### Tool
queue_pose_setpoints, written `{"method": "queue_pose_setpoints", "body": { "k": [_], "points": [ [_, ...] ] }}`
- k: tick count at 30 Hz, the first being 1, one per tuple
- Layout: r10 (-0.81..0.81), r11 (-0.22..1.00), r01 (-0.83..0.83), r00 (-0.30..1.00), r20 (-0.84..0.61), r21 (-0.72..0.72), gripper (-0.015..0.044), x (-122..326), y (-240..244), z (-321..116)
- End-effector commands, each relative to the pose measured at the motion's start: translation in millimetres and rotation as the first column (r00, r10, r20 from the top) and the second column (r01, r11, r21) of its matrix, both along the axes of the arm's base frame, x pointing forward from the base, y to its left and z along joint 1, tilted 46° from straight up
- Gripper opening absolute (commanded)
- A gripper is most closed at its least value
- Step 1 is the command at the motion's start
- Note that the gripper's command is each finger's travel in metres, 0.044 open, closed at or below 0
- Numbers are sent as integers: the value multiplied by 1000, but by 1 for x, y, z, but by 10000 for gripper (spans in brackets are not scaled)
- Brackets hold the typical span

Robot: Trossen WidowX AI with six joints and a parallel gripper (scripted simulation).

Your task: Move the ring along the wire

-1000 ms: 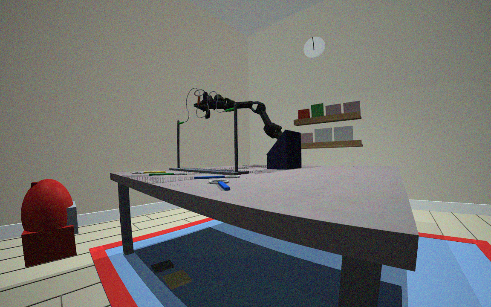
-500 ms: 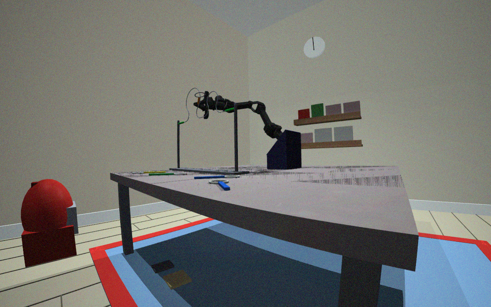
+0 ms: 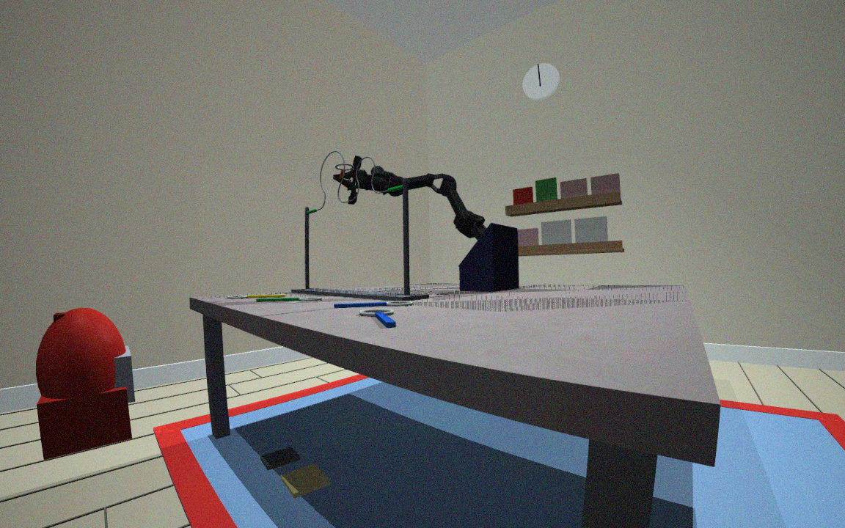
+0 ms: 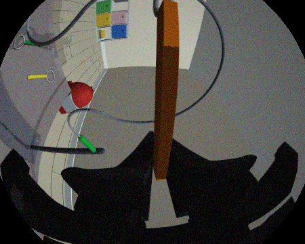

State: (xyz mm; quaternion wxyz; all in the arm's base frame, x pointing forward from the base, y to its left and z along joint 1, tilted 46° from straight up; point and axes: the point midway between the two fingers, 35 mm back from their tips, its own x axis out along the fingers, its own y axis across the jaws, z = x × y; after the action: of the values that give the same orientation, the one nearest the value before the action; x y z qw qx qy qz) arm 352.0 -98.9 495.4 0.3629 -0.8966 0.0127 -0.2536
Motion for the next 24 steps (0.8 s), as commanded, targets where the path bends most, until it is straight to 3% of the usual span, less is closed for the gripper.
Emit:
{"method": "queue_pose_setpoints", "body": {
  "k": [1, 24],
  "points": [
    [0, 998, 0, 1000, 0, -60, -150, 0, 2, 0],
    [-4, 940, 9, 1000, 16, -341, -150, 0, 10, 6]
  ]
}}
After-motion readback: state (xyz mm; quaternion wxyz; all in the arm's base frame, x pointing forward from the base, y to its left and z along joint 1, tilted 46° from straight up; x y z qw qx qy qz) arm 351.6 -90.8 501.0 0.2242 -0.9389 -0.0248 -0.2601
